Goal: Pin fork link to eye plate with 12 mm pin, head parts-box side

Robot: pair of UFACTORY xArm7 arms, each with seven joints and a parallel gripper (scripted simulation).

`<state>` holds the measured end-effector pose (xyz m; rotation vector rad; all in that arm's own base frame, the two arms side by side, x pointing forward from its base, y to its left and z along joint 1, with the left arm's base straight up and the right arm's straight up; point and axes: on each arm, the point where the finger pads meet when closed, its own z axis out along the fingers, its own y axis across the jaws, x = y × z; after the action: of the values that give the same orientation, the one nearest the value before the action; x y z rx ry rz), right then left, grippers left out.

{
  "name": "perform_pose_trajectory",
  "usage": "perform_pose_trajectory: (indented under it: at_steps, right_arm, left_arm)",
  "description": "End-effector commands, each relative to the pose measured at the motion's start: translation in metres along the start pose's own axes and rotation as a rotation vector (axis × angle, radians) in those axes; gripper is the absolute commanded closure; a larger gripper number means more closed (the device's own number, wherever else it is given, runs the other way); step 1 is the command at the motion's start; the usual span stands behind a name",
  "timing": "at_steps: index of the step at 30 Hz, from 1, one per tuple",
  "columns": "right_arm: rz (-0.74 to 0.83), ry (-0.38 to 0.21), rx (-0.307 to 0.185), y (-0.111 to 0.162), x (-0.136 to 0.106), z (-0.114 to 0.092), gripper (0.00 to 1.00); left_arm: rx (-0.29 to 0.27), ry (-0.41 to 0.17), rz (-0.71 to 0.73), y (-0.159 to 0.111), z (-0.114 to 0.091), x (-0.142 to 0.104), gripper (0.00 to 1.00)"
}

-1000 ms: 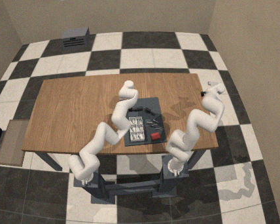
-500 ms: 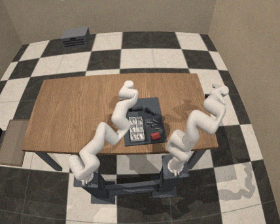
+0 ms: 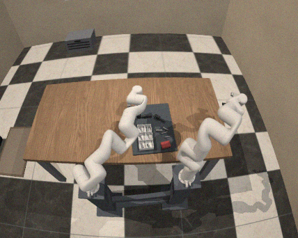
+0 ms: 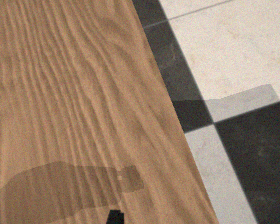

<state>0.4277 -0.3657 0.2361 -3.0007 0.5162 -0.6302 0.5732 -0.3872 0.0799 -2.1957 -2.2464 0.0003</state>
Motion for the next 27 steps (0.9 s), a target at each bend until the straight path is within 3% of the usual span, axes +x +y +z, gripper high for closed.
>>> perform_pose_trajectory:
  at_steps: [1, 27]
  right_arm:
    - [0.044, -0.011, -0.019, 0.015, -0.010, -0.009, 0.00]
    - [0.239, -0.071, -0.084, 0.069, -0.063, -0.038, 0.00]
  left_arm:
    - [-0.004, -0.002, 0.001, 0.001, -0.003, -0.001, 0.00]
    - [-0.004, -0.002, 0.001, 0.001, -0.003, -0.001, 0.00]
